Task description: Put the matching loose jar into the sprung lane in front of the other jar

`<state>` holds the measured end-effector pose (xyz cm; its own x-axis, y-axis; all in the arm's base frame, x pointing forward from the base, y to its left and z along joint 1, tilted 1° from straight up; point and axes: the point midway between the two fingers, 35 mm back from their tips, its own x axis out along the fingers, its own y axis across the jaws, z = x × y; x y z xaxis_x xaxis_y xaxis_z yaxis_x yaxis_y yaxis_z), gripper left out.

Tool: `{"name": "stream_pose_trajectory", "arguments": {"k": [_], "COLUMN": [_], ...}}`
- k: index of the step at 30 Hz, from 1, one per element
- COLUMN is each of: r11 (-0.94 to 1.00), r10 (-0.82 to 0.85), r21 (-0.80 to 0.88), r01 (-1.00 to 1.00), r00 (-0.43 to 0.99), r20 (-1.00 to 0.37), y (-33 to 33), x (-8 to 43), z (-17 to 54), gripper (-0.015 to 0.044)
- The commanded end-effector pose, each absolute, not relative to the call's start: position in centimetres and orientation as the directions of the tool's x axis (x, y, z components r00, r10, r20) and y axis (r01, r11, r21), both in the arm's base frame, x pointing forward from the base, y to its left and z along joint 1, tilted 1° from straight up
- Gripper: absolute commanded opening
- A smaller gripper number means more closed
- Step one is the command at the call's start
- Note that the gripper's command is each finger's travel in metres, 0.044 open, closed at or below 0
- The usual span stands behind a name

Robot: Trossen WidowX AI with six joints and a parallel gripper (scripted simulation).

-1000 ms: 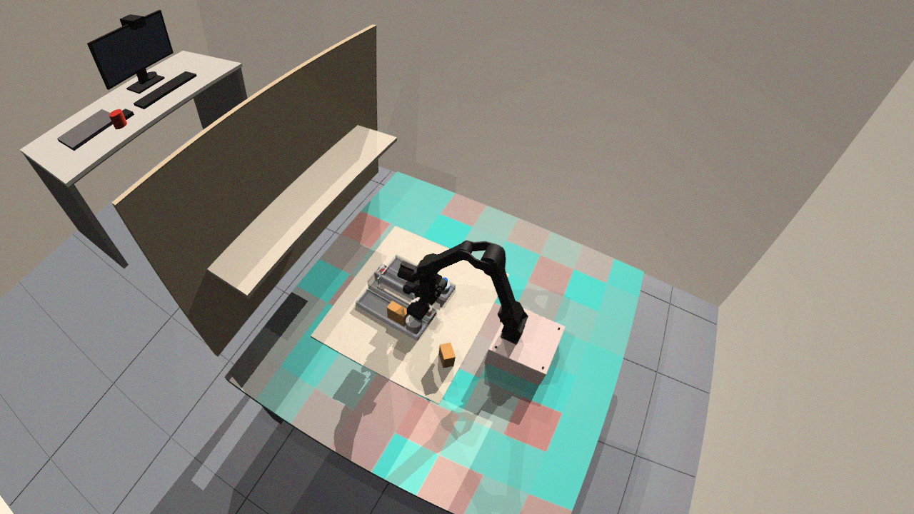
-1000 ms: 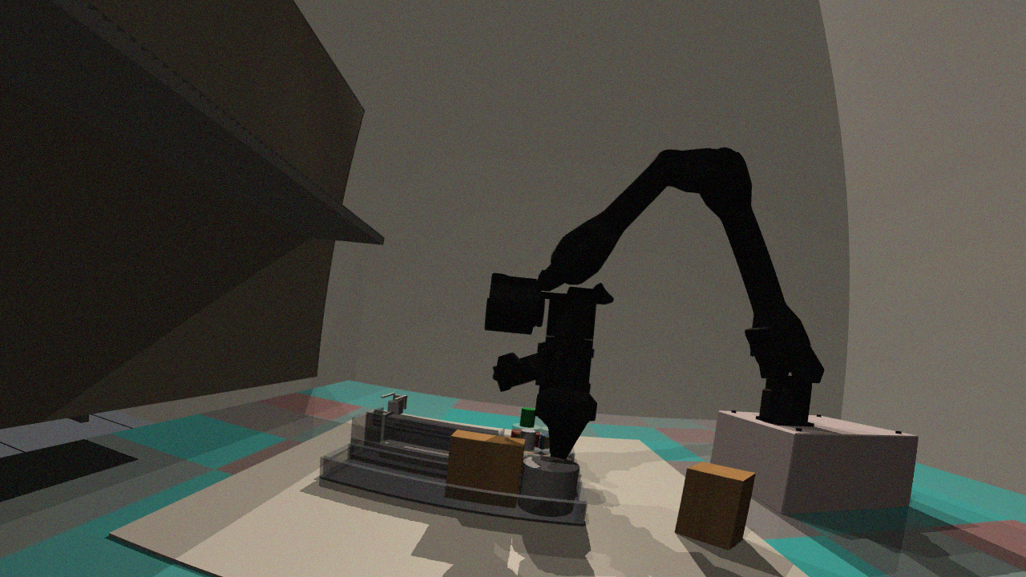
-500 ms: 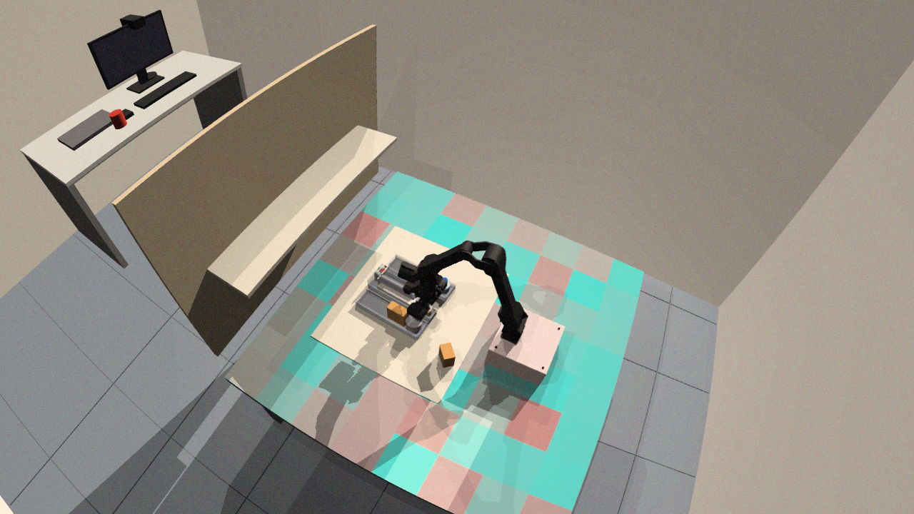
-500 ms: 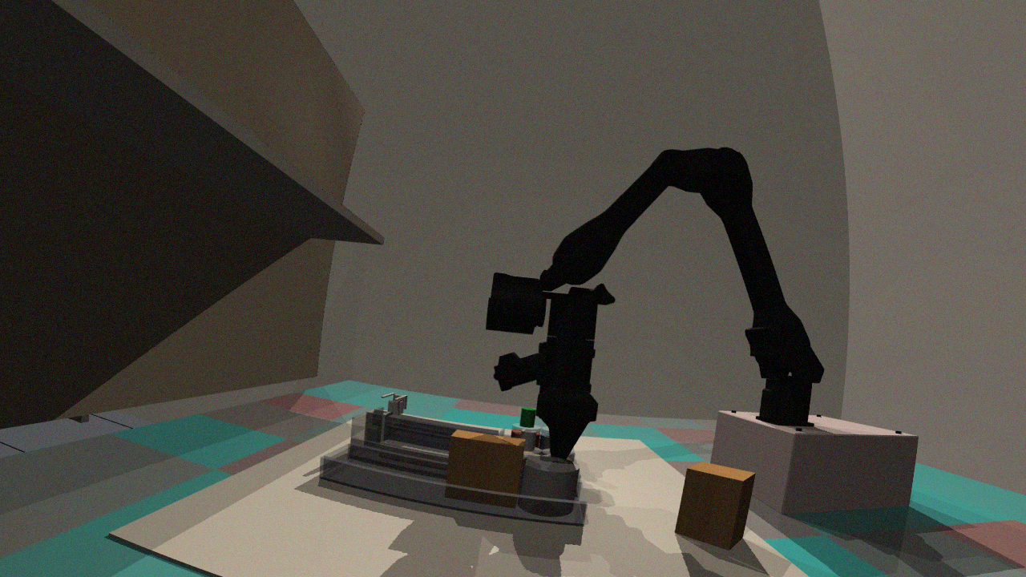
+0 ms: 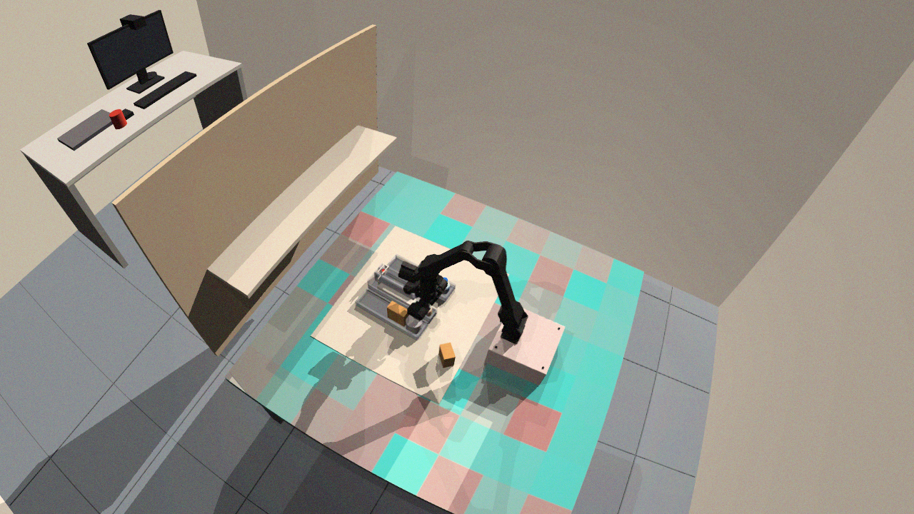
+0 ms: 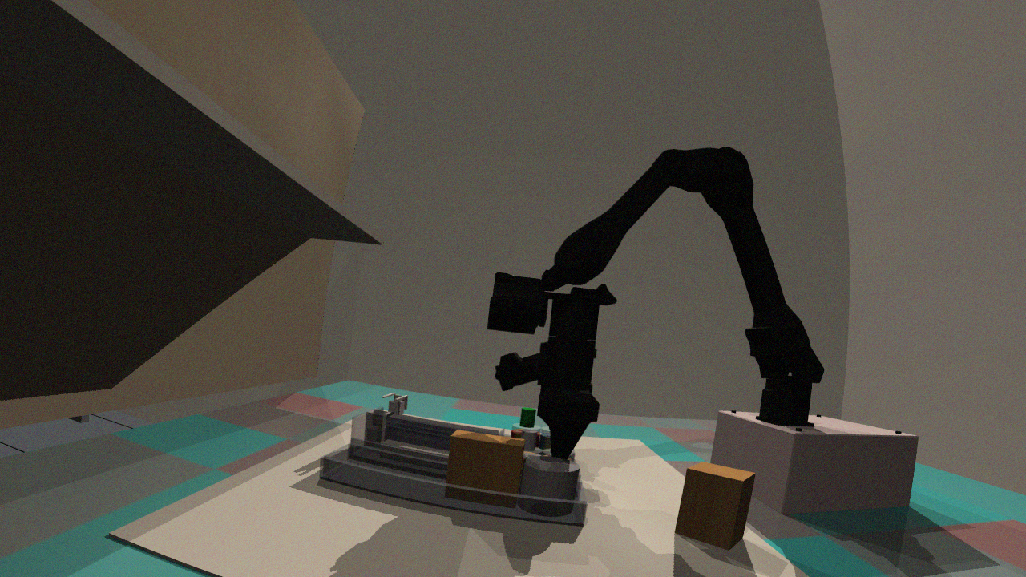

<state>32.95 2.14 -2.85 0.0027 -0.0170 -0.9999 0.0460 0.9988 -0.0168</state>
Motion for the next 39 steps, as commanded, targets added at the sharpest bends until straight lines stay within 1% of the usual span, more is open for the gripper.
{"name": "stream_pose_trajectory", "arguments": {"k": [1, 39], "r11": [0.999, 0.999], "r10": [-0.017, -0.017], "r21": [-0.016, -0.016], "r01": [0.044, 0.044], "r00": [0.010, 0.009], "r20": [-1.000, -1.000], "y": [2.16, 2.18], "x": [33.00, 32.20], "z": [-2.83, -2.87], "gripper": [0.0000, 0.0000]}}
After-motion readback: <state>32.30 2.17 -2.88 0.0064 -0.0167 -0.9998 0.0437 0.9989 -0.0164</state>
